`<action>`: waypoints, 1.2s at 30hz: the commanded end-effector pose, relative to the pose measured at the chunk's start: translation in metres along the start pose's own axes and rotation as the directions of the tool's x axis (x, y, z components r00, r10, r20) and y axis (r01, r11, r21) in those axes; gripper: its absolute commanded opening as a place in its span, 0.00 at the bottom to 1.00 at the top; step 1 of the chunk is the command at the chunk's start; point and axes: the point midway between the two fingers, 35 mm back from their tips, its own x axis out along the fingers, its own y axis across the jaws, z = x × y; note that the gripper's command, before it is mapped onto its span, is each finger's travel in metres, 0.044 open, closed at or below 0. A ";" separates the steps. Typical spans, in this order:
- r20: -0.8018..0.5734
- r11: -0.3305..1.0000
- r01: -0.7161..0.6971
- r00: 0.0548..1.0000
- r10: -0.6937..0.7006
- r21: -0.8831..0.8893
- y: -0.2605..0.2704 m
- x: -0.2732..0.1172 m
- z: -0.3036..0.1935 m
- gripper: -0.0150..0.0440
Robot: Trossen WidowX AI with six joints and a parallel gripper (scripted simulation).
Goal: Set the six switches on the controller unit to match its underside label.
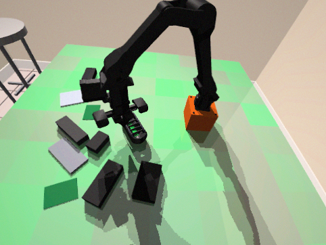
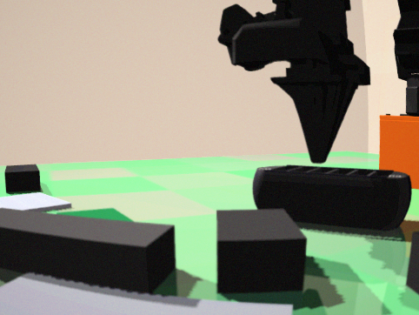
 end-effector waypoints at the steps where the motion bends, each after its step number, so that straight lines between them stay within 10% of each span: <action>1: 0.000 1.000 -0.008 1.000 0.008 0.006 0.004 0.000 0.000 0.25; 9: 0.001 1.000 -0.002 1.000 0.002 0.000 0.002 0.000 0.000 0.25; 20: 0.001 1.000 -0.003 1.000 0.003 0.000 0.002 -0.050 0.000 0.74; 31: 0.001 1.000 -0.003 1.000 0.003 0.000 0.002 -0.050 0.000 0.25; 36: 0.001 1.000 -0.003 1.000 0.003 0.000 0.002 -0.050 0.000 0.25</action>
